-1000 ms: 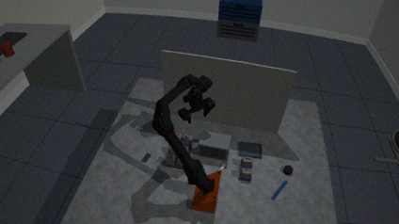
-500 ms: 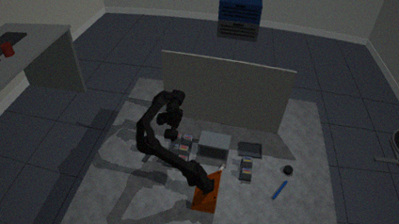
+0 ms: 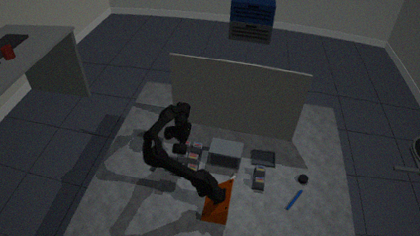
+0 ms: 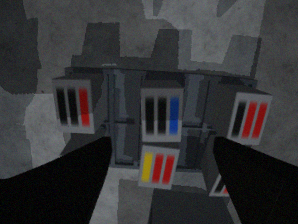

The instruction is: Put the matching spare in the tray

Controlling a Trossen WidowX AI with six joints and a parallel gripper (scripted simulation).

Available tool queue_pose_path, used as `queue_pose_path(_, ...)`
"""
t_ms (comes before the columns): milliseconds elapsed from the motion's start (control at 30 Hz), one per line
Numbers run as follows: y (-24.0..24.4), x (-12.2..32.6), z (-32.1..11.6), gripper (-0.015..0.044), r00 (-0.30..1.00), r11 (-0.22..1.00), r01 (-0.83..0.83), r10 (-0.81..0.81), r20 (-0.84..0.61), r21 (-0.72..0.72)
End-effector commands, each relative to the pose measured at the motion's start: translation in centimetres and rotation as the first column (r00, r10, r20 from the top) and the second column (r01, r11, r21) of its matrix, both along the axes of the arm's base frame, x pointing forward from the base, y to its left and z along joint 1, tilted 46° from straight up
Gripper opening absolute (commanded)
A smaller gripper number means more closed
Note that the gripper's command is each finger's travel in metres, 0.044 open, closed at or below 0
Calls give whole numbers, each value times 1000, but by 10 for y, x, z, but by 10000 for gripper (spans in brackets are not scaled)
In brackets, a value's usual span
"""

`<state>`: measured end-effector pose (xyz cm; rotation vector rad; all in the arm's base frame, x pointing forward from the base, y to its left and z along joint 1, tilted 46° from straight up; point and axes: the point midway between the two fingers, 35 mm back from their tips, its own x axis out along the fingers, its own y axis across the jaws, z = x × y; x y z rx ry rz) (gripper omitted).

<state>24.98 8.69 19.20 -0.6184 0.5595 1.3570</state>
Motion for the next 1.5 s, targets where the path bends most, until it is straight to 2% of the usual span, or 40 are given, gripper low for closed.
queue_pose_path(0,4,0,-3,300,1000,1000,-1,1,0,0)
queue_pose_path(1467,55,11,-49,300,1000,1000,0,0,2,4)
